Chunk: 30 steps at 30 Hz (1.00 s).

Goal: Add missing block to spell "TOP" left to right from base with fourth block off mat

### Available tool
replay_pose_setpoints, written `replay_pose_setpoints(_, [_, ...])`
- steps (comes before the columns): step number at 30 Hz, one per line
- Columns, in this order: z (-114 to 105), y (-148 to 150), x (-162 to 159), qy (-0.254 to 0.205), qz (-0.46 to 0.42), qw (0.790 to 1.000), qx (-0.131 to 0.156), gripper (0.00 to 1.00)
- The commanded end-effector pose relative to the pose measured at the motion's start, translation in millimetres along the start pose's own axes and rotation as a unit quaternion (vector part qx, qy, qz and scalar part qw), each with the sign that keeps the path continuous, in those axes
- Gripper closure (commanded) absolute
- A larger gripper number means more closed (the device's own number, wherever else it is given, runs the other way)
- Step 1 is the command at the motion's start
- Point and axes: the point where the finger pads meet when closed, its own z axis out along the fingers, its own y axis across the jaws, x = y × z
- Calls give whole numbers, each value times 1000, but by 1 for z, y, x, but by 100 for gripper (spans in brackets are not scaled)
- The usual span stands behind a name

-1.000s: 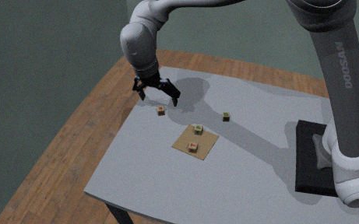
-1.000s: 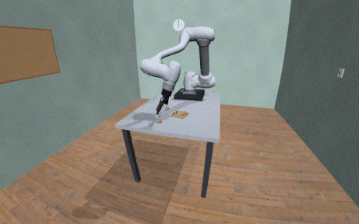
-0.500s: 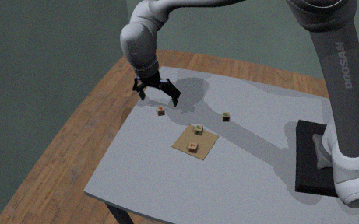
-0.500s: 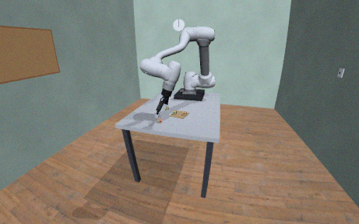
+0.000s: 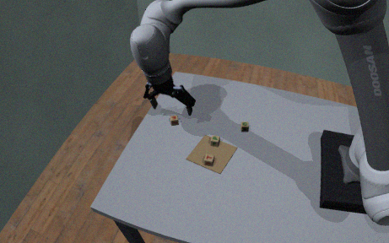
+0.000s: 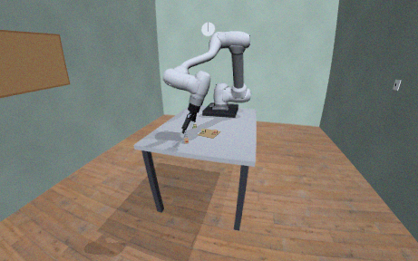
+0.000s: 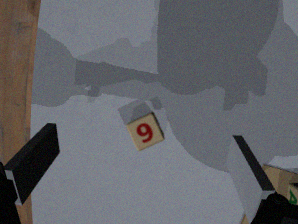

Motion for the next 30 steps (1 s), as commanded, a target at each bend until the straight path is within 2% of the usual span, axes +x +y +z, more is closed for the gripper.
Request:
replay_pose_setpoints(1, [0, 0, 0, 0, 0, 1000, 0, 0])
replay_pose_setpoints(10, [-2, 6, 2, 0, 0, 1000, 0, 0])
replay_pose_setpoints(11, [-4, 18, 6, 0, 0, 1000, 0, 0])
replay_pose_setpoints(13, [-13, 65, 21, 1, 0, 1000, 0, 0])
replay_pose_setpoints(24, [-25, 228, 49, 0, 0, 1000, 0, 0])
replay_pose_setpoints(26, [-25, 228, 49, 0, 0, 1000, 0, 0])
replay_pose_setpoints(28, [-24, 265, 51, 0, 0, 1000, 0, 0])
replay_pose_setpoints(30, [-24, 282, 52, 0, 0, 1000, 0, 0])
